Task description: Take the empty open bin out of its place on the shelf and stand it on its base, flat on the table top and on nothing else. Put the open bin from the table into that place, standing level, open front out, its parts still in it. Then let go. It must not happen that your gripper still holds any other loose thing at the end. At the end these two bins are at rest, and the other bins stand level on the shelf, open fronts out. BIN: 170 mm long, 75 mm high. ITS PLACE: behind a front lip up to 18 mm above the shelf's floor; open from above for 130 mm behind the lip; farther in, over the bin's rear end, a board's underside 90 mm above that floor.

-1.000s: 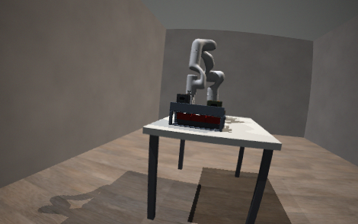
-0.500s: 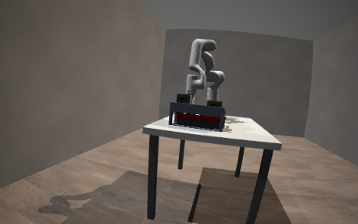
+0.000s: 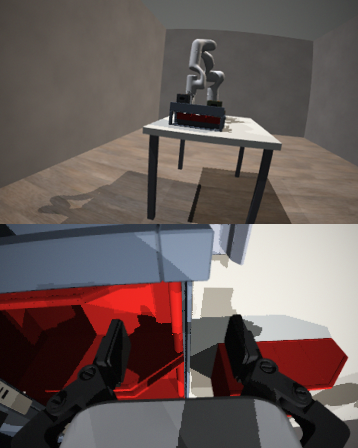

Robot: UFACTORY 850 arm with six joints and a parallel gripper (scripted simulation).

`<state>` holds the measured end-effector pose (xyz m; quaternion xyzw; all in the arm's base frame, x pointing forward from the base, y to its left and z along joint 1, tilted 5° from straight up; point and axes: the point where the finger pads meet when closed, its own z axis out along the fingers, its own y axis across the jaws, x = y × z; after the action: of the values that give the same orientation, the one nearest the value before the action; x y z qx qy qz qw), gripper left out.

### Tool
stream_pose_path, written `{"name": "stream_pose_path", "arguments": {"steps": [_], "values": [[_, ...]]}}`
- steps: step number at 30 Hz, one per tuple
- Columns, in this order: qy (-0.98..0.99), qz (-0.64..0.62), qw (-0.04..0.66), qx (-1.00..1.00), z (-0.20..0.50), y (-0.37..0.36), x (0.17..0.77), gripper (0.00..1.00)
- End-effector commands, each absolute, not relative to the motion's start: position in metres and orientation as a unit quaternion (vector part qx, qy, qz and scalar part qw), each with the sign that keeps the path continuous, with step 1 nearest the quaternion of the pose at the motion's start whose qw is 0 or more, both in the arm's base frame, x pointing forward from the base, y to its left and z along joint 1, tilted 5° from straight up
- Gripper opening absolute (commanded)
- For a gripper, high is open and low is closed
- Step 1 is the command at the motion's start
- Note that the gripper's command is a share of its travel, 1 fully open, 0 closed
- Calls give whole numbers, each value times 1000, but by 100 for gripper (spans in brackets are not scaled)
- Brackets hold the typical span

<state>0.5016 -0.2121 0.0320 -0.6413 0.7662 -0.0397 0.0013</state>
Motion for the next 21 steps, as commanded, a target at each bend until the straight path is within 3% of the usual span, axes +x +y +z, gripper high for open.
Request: {"name": "stream_pose_path", "arguments": {"steps": [1,21], "values": [[766,-40,2,-641,30,-213,503,95],[766,-40,2,-641,19,-213,503,95]]}}
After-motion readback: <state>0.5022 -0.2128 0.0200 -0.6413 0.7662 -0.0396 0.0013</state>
